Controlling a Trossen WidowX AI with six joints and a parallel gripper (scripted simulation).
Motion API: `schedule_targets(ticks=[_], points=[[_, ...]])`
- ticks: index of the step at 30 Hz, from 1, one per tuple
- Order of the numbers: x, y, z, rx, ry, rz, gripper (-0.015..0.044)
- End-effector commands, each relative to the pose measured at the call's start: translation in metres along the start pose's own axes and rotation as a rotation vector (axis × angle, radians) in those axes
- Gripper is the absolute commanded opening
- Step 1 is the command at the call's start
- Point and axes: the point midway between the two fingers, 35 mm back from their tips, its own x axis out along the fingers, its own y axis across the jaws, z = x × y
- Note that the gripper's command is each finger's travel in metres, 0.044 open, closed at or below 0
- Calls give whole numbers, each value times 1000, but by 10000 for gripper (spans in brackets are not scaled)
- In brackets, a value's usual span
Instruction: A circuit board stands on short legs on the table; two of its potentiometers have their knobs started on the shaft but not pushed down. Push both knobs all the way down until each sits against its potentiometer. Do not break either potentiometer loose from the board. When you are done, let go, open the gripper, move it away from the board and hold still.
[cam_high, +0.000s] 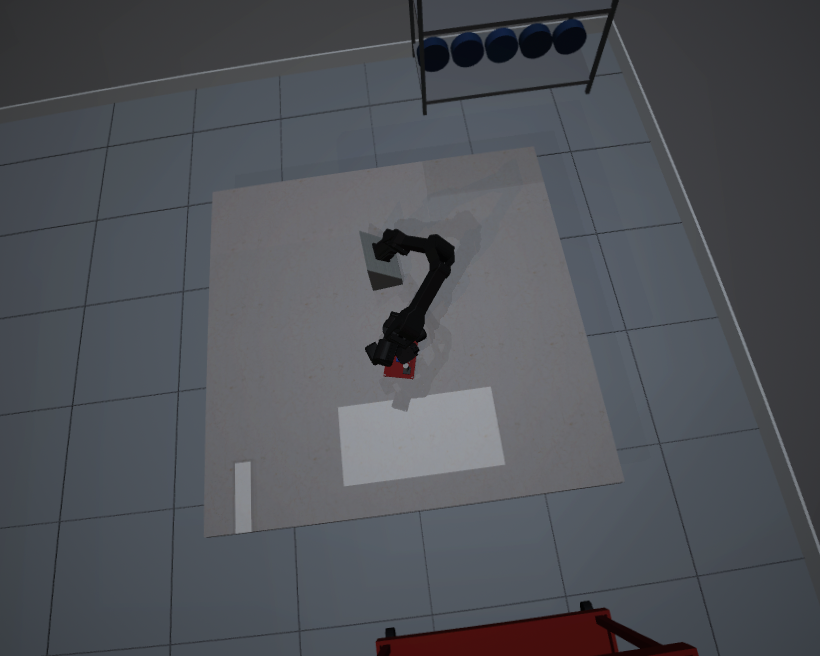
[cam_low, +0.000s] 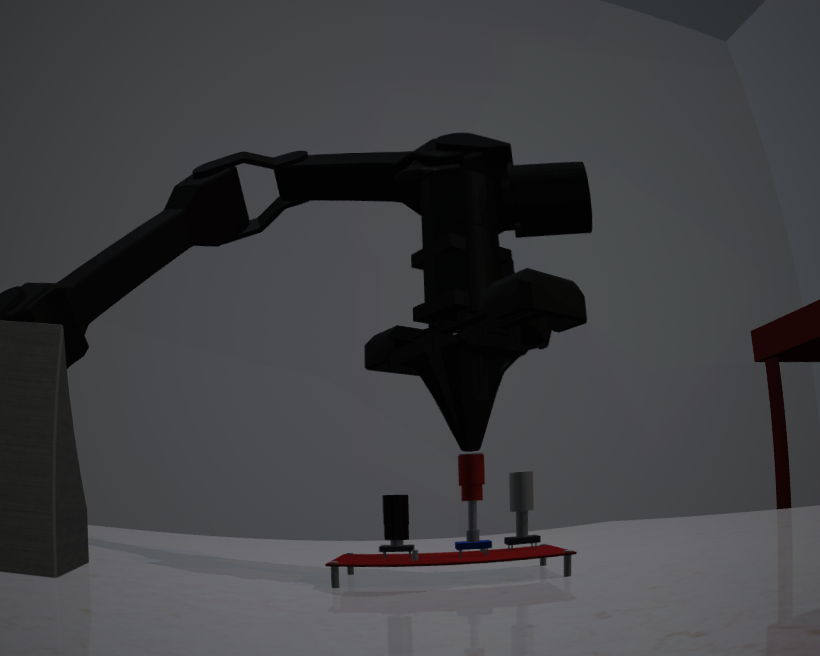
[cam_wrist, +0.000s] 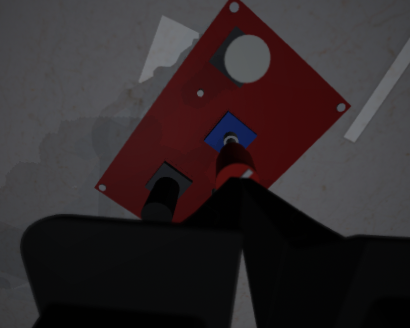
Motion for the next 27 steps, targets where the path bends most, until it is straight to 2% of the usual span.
schedule_targets(ticks=[1,27], points=[[1,0,0,4,-2,2,0],[3,0,0,4,-2,2,0]])
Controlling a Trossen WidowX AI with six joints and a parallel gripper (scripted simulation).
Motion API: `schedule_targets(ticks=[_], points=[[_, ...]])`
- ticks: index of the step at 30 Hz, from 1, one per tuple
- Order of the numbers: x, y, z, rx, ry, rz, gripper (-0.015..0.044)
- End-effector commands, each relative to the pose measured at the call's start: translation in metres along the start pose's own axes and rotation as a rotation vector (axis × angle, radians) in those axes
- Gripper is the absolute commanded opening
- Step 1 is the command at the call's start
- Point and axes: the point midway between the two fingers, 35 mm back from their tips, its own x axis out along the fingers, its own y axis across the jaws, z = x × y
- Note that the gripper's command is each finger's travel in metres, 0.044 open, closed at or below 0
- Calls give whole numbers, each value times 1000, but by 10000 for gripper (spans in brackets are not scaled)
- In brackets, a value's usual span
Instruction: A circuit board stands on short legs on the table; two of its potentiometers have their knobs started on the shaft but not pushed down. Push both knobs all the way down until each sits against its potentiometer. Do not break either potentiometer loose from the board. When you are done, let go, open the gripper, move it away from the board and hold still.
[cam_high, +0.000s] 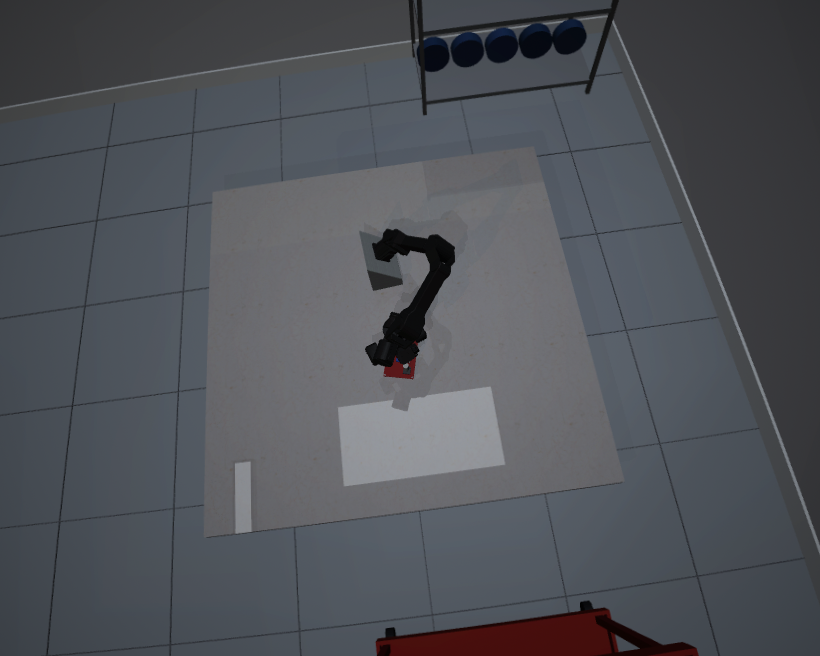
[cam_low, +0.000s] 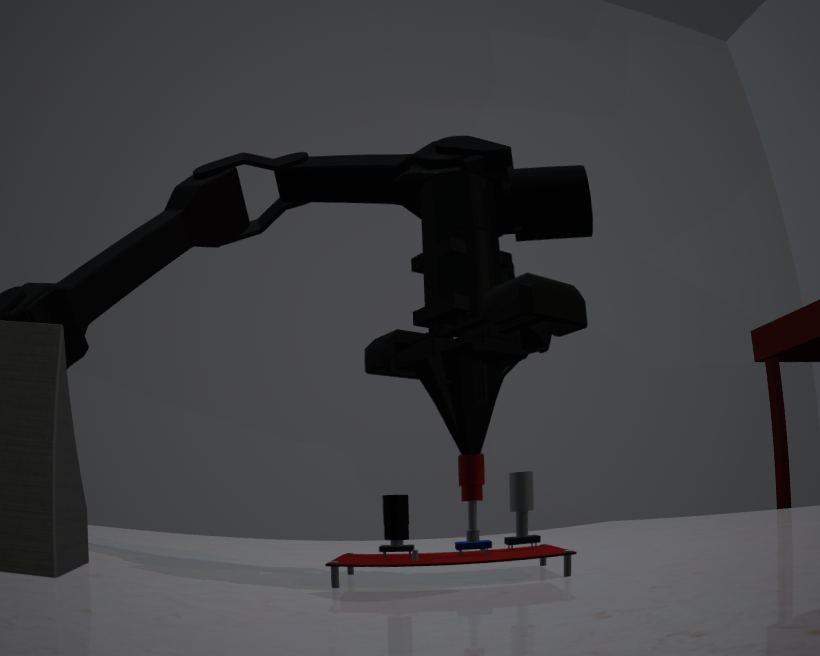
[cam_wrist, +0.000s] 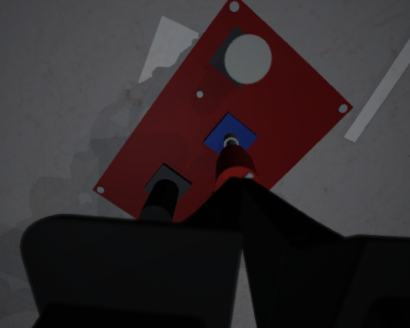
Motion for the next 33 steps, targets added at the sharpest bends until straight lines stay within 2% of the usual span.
schedule_targets(ticks=[1,33], points=[[0,0,0,4,-1,2,0],[15,1,0,3,-2,2,0]])
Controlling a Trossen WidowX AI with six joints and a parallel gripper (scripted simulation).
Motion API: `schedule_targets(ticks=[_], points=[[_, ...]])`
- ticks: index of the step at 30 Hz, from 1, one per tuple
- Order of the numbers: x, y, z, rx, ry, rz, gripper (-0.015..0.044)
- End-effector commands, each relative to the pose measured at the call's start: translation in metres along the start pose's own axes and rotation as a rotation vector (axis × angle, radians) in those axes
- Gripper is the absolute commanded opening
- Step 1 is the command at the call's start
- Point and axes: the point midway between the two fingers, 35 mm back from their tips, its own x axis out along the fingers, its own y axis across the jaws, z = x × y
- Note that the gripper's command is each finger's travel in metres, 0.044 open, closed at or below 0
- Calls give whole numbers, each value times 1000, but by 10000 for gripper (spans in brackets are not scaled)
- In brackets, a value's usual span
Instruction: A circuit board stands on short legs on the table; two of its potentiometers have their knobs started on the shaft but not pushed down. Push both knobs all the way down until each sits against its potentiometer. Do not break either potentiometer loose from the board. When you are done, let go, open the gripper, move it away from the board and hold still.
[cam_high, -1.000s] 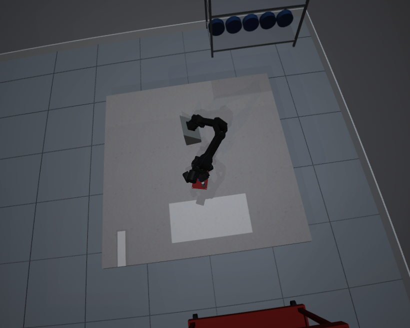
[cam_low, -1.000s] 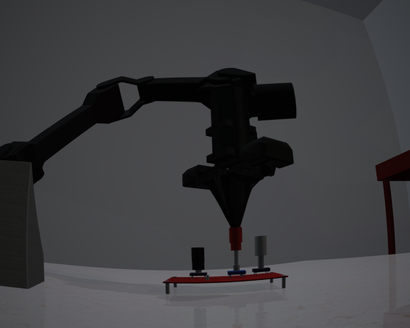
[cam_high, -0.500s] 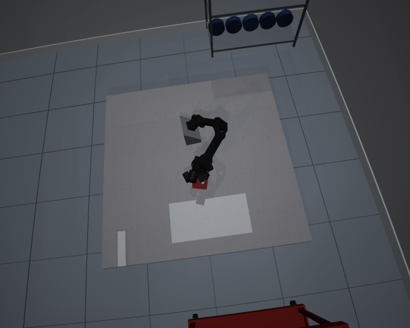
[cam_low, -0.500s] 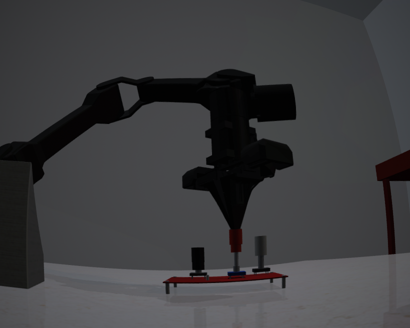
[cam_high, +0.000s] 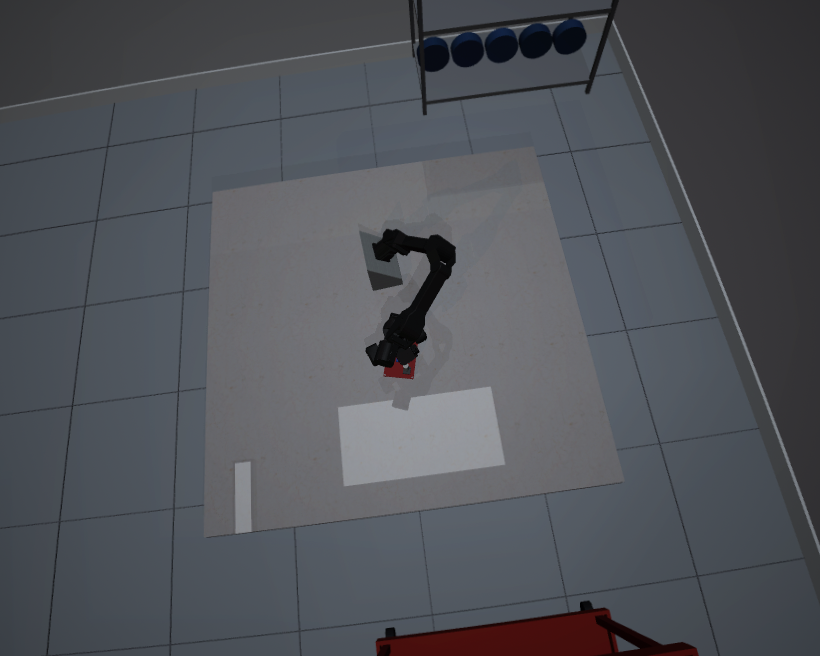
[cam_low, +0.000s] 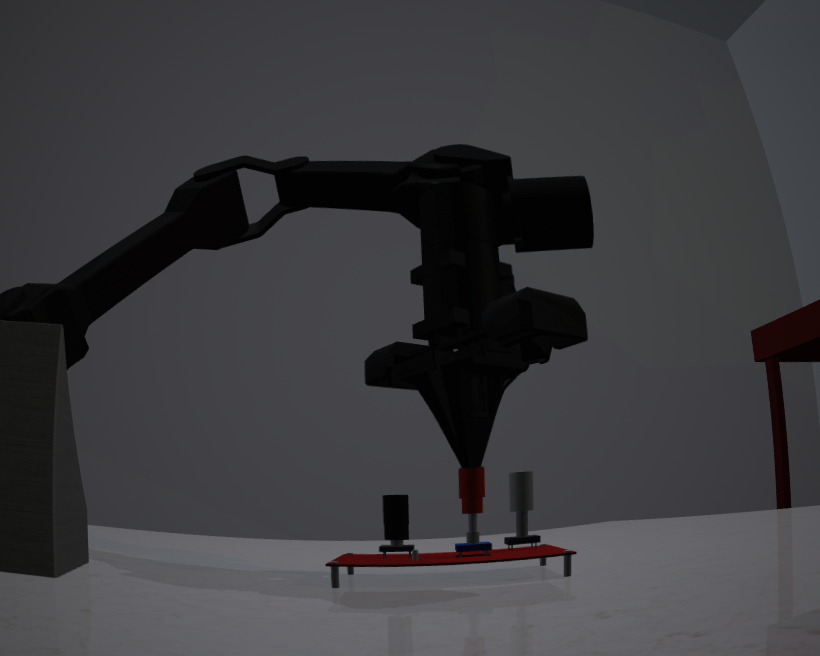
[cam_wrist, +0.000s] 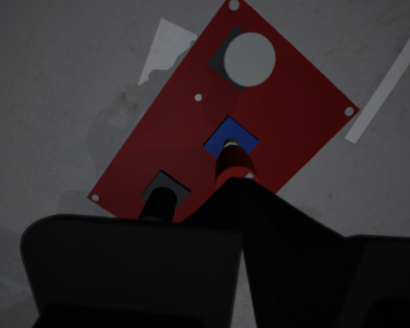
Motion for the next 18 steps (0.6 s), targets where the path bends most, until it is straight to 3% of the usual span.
schedule_targets(ticks=[1,18], points=[[6,1,1,-5,4,2,0],[12,1,1,-5,4,2,0]])
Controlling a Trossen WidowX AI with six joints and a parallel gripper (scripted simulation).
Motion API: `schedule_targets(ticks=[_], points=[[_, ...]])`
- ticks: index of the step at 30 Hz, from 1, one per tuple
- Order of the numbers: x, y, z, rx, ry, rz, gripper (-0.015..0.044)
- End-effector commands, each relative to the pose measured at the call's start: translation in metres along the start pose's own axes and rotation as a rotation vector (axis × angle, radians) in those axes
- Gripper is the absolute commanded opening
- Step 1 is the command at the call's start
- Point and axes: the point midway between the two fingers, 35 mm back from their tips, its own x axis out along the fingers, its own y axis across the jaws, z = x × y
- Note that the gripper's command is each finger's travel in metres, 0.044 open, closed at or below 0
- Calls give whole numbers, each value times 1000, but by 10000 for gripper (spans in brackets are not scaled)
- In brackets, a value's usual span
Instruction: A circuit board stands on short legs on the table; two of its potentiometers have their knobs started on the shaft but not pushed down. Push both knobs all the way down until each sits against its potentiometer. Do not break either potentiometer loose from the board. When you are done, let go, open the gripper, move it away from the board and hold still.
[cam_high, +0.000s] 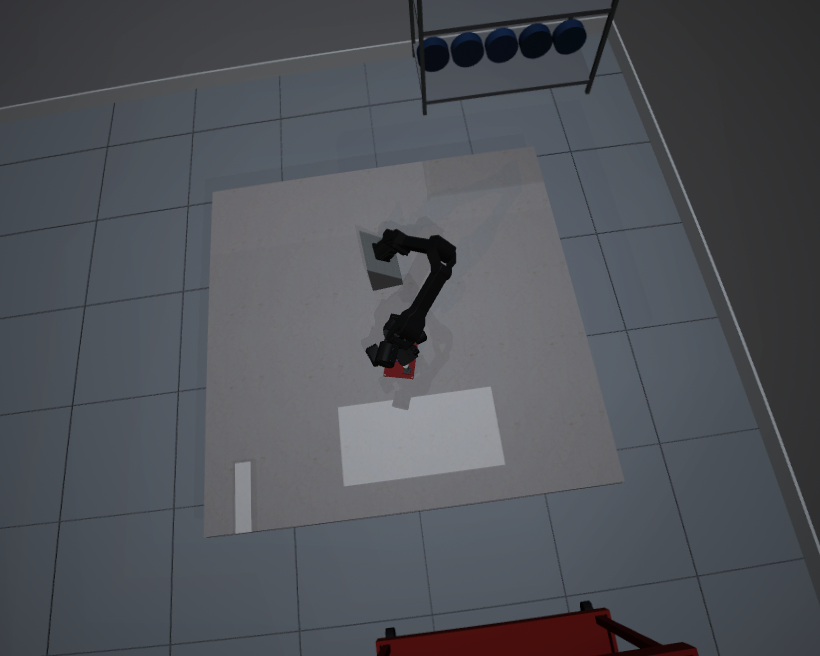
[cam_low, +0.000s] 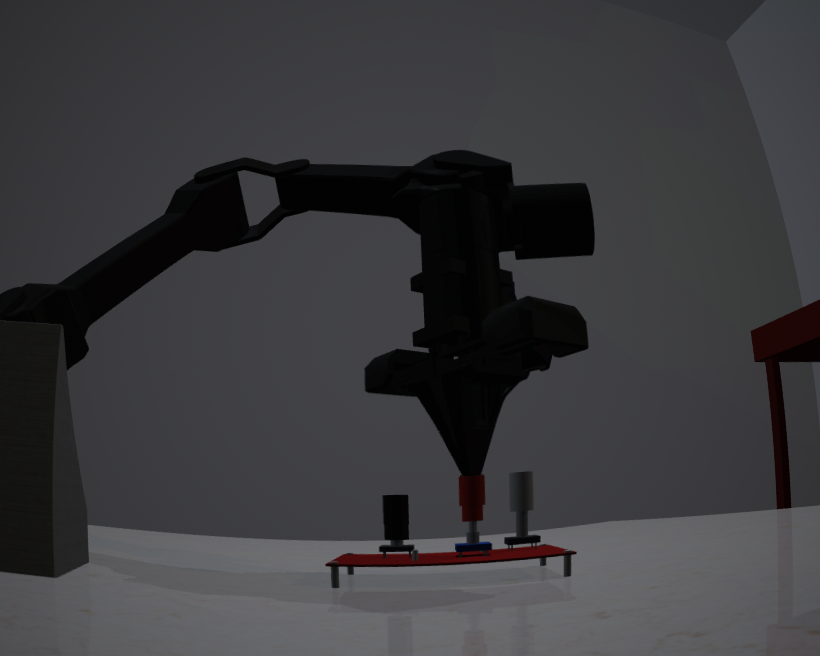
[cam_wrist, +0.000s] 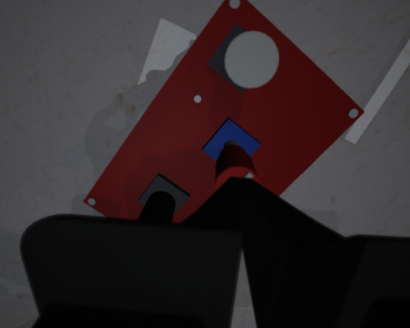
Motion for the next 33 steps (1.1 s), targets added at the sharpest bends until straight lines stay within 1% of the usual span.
schedule_targets(ticks=[1,33], points=[[6,1,1,-5,4,3,0],[9,1,1,-5,4,3,0]])
